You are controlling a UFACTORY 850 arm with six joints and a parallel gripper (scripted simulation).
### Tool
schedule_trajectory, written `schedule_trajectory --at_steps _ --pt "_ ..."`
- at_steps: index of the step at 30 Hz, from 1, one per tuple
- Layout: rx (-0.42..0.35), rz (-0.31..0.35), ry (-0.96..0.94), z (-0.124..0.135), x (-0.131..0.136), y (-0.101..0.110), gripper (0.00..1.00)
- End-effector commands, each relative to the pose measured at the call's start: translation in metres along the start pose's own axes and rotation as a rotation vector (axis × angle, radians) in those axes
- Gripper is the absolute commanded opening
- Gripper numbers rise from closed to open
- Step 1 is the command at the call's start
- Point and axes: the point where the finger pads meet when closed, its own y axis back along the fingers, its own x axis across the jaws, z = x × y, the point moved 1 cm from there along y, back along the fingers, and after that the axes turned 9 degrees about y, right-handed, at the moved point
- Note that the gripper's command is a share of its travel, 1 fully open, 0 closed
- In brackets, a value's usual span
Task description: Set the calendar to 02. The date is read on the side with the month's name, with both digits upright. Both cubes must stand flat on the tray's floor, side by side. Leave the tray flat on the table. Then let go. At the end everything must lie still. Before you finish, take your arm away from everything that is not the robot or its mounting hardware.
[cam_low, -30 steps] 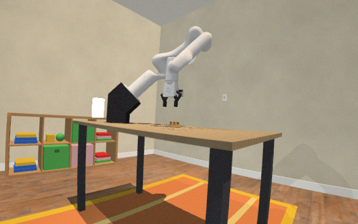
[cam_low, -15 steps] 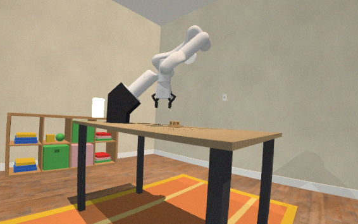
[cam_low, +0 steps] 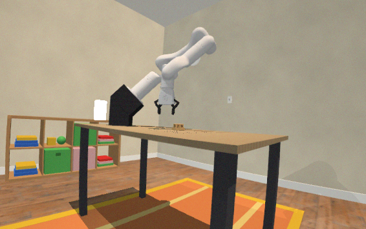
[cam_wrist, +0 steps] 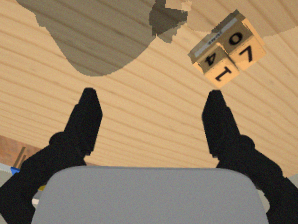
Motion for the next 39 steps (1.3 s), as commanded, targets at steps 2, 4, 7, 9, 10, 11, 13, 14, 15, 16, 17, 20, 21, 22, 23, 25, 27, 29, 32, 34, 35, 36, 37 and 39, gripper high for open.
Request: schedule_trajectory --at_steps 2,4,7,9,10,11,13,14,15,16,17,20,21,22,23,25,27,29,32,34,35,36,37,39 --pt "-0.001 0.001 0.000 0.000 0.000 -0.021 1.00" --pt "-0.001 0.001 0.000 0.000 -0.001 -0.029 1.00" --pt "-0.001 0.001 0.000 0.000 -0.001 -0.035 1.00" --pt "-0.001 0.001 0.000 0.000 -0.001 -0.036 1.00" --pt "-0.001 0.001 0.000 0.000 -0.001 -0.036 1.00" --pt "-0.001 0.001 0.000 0.000 -0.001 -0.036 1.00" --pt "-0.001 0.001 0.000 0.000 -0.001 -0.036 1.00" --pt "-0.001 0.001 0.000 0.000 -0.001 -0.036 1.00" --pt "-0.001 0.001 0.000 0.000 -0.001 -0.036 1.00" --pt "-0.001 0.001 0.000 0.000 -0.001 -0.036 1.00" --pt "-0.001 0.001 0.000 0.000 -0.001 -0.036 1.00" --pt "-0.001 0.001 0.000 0.000 -0.001 -0.036 1.00" --pt "-0.001 0.001 0.000 0.000 -0.001 -0.036 1.00" --pt "-0.001 0.001 0.000 0.000 -0.001 -0.036 1.00" --pt "-0.001 0.001 0.000 0.000 -0.001 -0.036 1.00" --pt "-0.001 0.001 0.000 0.000 -0.001 -0.036 1.00" --pt "-0.001 0.001 0.000 0.000 -0.001 -0.036 1.00" --pt "-0.001 0.001 0.000 0.000 -0.001 -0.036 1.00" --pt "-0.001 0.001 0.000 0.000 -0.001 -0.036 1.00" --pt "-0.001 0.001 0.000 0.000 -0.001 -0.036 1.00" --pt "-0.001 0.001 0.000 0.000 -0.001 -0.036 1.00" --pt "-0.001 0.001 0.000 0.000 -0.001 -0.036 1.00" --pt "-0.001 0.001 0.000 0.000 -0.001 -0.036 1.00" --pt "-0.001 0.001 0.000 0.000 -0.001 -0.036 1.00"
